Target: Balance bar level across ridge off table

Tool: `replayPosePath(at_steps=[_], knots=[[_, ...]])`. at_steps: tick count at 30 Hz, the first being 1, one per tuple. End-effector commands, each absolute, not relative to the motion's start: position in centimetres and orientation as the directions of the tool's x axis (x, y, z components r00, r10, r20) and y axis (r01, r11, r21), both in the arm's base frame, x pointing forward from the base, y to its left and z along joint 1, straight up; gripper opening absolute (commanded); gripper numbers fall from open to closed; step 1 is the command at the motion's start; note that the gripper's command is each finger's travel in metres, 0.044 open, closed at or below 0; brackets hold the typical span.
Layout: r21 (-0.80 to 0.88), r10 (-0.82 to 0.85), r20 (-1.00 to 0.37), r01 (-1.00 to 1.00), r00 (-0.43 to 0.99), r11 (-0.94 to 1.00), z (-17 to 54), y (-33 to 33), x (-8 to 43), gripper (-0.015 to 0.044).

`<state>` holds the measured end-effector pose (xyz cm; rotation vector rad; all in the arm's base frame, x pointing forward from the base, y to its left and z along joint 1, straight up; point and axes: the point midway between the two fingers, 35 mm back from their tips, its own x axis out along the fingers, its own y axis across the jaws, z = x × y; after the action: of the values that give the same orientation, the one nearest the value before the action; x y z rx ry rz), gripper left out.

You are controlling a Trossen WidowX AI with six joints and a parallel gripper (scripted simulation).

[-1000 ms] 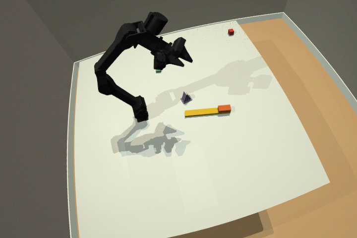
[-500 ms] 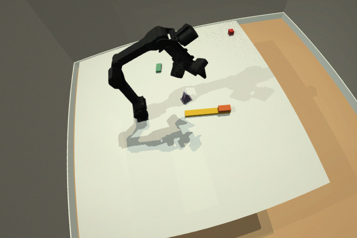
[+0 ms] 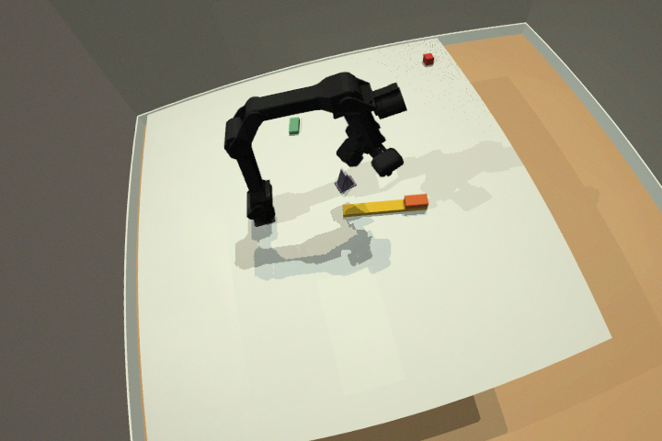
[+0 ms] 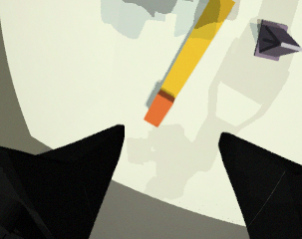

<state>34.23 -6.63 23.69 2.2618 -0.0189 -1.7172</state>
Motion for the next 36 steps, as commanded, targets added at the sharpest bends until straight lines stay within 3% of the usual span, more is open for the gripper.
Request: replayPosePath(at_steps=[1,13,36], knots=[[0.163,-0.143,-0.967,0.082,0.21,-0.983,20.9,-7.1,34.7,0.0315],[0.003,-0.01,-0.999,-0.189,0.035,-0.982,14.4,-8.4,35.0,0.0315],[0.001,-0.008,-0.999,-0.194,0.033,-0.981,7.7,-8.5,35.2,0.0315]])
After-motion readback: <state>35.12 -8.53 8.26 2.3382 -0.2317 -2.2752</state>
